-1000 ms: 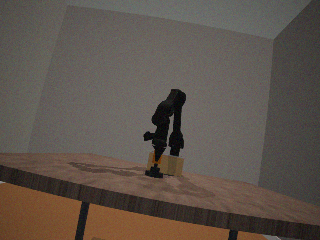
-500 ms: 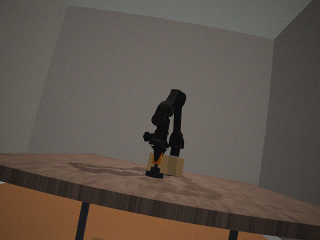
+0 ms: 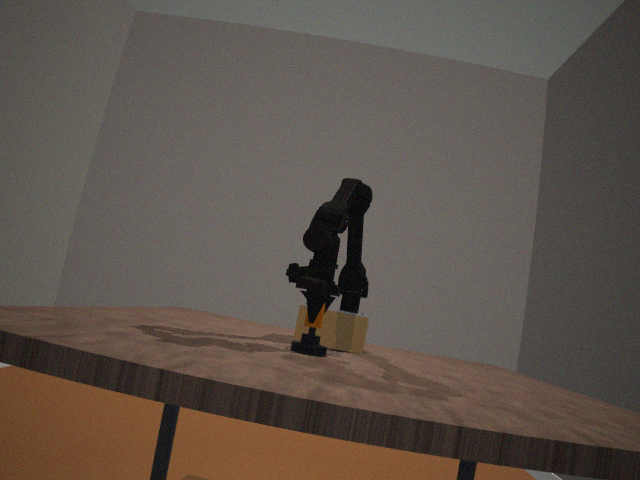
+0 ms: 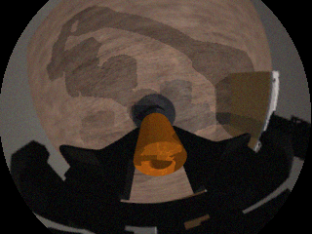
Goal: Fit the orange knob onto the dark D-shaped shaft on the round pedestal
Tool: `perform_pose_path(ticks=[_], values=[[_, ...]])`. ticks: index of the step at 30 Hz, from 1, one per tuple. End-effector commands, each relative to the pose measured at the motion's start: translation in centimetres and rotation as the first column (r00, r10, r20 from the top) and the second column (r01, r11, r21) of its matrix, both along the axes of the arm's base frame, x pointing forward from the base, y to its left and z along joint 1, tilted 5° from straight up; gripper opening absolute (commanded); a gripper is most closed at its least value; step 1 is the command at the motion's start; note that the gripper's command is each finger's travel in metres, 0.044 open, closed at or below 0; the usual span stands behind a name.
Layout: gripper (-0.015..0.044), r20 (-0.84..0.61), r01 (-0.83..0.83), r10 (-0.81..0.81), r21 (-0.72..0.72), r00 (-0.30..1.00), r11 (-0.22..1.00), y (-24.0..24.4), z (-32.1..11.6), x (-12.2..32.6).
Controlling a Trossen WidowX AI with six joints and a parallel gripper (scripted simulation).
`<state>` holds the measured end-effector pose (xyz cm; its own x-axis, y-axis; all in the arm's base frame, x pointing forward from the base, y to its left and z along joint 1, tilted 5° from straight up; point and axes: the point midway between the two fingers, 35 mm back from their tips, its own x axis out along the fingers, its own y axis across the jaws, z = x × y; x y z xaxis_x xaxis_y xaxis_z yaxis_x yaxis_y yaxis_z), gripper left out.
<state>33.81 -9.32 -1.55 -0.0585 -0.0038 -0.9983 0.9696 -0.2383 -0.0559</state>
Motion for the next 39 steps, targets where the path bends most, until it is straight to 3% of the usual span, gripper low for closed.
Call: perform_pose_path(ticks=[1, 21, 28, 39], values=[[0.0000, 0.008, 0.111, -0.111, -0.010, 0.994, 0.994, -0.01, 0.41, -0.07], [0.0000, 0.008, 0.152, -0.152, -0.012, 0.988, 0.988, 0.02, 0.24, -0.28], [0.0000, 0.012, 0.344, -0.344, -0.022, 0.939, 0.939, -0.01, 0.43, -0.12], [0.0000, 0.013, 0.354, -0.354, -0.022, 0.935, 0.935, -0.10, -0.17, 0.29]])
